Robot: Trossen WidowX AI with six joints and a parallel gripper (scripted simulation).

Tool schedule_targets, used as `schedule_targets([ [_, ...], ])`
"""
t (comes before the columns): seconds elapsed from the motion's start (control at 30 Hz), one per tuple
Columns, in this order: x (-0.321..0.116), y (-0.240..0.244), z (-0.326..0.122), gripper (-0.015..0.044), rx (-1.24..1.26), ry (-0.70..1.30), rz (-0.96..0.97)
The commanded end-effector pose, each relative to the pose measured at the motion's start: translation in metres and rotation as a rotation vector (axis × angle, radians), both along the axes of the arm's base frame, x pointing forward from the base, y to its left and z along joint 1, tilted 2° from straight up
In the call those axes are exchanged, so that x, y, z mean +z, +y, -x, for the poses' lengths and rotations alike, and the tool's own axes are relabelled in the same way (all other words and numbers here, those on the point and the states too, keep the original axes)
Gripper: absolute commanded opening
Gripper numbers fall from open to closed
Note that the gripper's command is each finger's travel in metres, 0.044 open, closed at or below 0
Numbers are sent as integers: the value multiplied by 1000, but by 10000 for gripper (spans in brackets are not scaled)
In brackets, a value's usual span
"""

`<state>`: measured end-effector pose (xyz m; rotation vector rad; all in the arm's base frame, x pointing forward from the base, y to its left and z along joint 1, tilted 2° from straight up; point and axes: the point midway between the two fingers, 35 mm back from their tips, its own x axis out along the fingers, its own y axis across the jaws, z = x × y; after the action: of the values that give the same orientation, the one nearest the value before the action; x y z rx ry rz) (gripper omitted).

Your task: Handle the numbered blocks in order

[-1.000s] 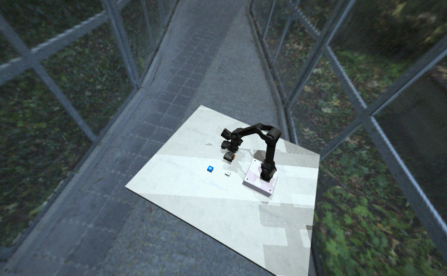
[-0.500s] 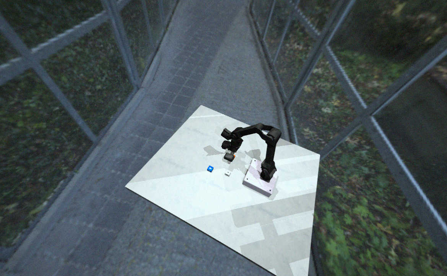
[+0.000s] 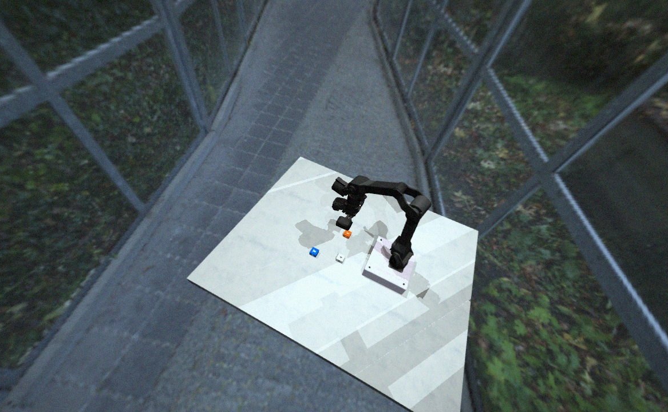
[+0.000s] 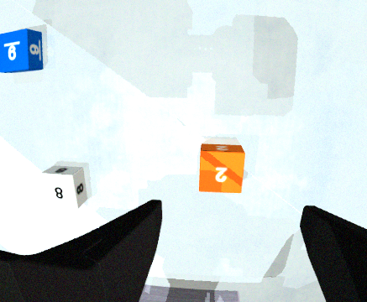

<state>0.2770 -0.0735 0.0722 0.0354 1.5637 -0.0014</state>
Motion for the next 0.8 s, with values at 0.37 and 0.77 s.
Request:
schedule_targets([
  [0.37,29,0,2,120,6,-14,5],
  [0.77,31,118,37,120,6,-11,-8],
])
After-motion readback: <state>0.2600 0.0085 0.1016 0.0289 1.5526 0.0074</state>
